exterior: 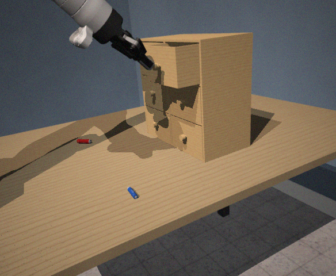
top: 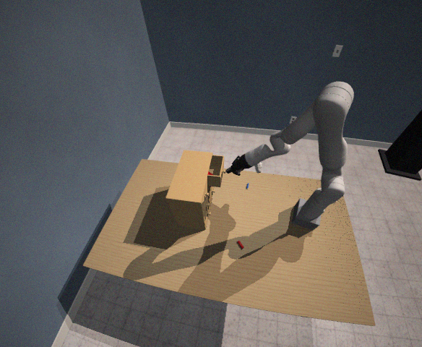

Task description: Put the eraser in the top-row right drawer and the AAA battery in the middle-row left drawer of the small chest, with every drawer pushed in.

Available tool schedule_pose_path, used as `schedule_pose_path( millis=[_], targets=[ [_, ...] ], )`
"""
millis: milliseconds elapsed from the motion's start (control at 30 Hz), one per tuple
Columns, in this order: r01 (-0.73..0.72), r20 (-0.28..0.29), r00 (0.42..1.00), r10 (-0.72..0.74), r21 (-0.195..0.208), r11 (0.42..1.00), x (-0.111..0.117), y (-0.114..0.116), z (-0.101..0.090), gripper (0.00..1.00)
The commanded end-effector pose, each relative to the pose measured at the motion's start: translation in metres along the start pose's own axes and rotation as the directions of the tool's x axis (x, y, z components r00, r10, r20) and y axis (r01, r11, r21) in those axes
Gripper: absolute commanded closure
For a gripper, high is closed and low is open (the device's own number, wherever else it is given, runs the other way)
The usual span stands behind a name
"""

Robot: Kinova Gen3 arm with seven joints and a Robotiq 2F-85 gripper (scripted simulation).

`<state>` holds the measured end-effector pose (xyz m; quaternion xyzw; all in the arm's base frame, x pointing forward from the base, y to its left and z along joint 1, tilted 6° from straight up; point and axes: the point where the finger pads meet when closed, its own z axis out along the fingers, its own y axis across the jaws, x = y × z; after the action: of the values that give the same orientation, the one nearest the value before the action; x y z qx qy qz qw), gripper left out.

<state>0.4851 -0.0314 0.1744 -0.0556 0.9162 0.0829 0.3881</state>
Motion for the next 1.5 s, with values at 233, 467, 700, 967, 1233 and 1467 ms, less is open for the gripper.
schedule_pose_path(
  millis=[233, 467, 700, 967, 1233, 1467],
  targets=[
    [0.003, 0.001, 1.000, -0.003, -0.001, 1.000, -0.013, 0.000, 0.013, 1.00],
    [0.003, 0.001, 1.000, -0.003, -0.001, 1.000, -0.020, 0.000, 0.020, 1.00],
    [0.003, 0.001, 1.000, -0.003, -0.001, 1.000, -0.028, 0.000, 0.028, 1.00],
    [0.003, 0.001, 1.000, -0.003, -0.001, 1.000, -0.034, 0.001, 0.034, 1.00],
    [0.003, 0.001, 1.000, -0.003, -0.001, 1.000, -0.040, 0.001, 0.040, 1.00],
    [0.003, 0.001, 1.000, -0.003, -0.001, 1.000, -0.044, 0.001, 0.043, 1.00]
  ],
)
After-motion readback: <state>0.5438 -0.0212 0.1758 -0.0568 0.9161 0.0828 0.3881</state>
